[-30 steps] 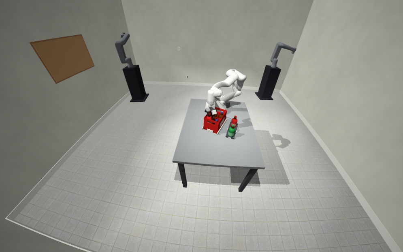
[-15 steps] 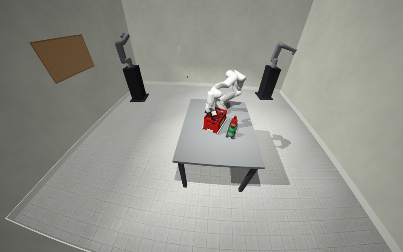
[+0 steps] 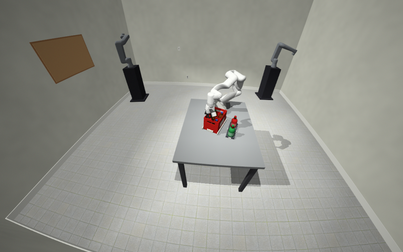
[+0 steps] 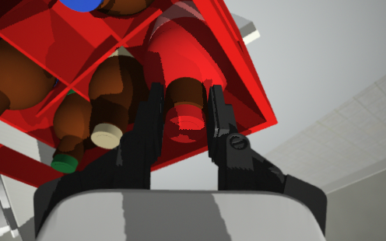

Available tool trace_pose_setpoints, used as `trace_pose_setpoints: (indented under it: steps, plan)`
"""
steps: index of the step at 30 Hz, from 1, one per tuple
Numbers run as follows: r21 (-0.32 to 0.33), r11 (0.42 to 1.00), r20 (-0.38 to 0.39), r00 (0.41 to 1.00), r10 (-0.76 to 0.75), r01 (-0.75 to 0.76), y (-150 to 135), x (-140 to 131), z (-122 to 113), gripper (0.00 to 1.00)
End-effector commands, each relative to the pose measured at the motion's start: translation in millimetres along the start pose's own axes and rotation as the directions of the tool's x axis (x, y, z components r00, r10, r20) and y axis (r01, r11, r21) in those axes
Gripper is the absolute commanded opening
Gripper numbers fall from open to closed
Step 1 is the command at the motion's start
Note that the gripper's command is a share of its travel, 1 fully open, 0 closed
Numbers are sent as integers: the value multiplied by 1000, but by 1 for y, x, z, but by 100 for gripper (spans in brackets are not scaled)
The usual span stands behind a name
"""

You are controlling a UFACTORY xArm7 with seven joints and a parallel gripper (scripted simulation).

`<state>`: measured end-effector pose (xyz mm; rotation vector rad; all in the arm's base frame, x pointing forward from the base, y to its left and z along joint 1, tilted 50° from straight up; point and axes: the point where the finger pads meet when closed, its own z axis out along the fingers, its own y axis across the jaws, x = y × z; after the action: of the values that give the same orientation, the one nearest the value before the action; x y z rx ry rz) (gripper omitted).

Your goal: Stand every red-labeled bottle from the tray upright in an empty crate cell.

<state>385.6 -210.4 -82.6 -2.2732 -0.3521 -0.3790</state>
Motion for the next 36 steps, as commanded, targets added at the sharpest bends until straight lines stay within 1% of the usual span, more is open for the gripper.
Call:
trace_pose_setpoints:
  steps: [1, 13, 36]
  plan:
    - [-6, 1000, -2, 1000, 0, 0, 2, 0, 2, 0]
    - [-6, 1000, -2, 1000, 0, 0, 2, 0, 6, 0]
    - [-6, 1000, -2, 1000, 0, 0, 2, 0, 6, 0]
